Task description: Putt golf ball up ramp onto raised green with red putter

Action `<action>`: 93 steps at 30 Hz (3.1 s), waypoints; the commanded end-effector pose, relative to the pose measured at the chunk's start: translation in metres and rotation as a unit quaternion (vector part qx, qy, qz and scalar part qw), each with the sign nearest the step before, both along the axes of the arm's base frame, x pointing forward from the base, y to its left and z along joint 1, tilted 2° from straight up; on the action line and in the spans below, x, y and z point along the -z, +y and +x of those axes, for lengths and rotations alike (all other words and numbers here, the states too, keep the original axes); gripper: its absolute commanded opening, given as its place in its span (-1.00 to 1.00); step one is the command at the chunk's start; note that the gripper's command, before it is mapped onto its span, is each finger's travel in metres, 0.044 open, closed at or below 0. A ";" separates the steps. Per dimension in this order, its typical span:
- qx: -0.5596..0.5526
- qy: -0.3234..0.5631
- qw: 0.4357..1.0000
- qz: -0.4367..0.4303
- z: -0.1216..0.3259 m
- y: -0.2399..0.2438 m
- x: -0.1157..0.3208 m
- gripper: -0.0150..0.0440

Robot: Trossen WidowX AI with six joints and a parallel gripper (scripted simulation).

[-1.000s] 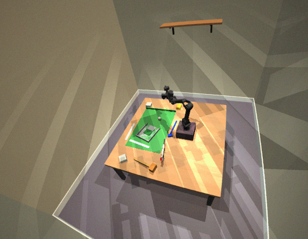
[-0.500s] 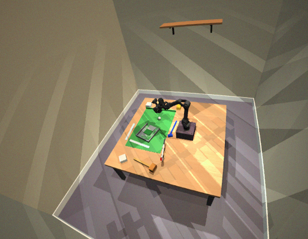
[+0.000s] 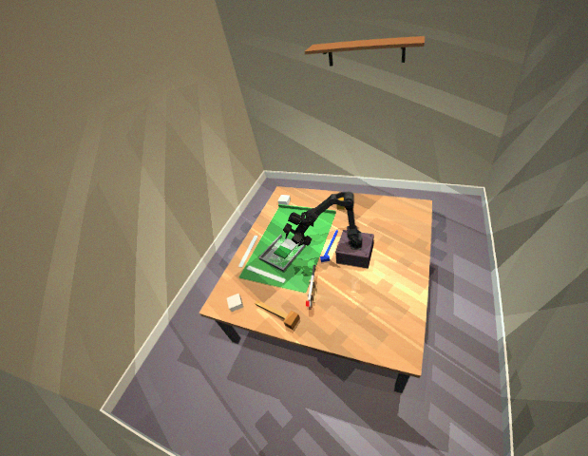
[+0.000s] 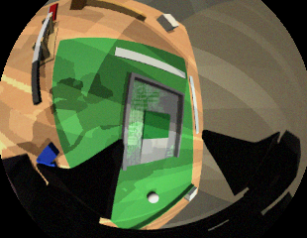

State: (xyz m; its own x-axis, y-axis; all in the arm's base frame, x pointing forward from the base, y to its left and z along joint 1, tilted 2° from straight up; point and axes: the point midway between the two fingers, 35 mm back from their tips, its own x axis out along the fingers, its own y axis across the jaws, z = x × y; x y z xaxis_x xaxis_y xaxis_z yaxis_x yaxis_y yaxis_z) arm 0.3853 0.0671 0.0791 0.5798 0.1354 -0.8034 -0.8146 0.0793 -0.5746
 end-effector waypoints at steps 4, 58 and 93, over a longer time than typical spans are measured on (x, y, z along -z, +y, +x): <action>-0.073 0.162 0.984 0.028 -0.066 0.075 0.041 1.00; -0.112 0.296 0.948 0.017 -0.141 0.118 0.130 0.47; -0.112 0.297 0.948 0.017 -0.142 0.121 0.030 -0.49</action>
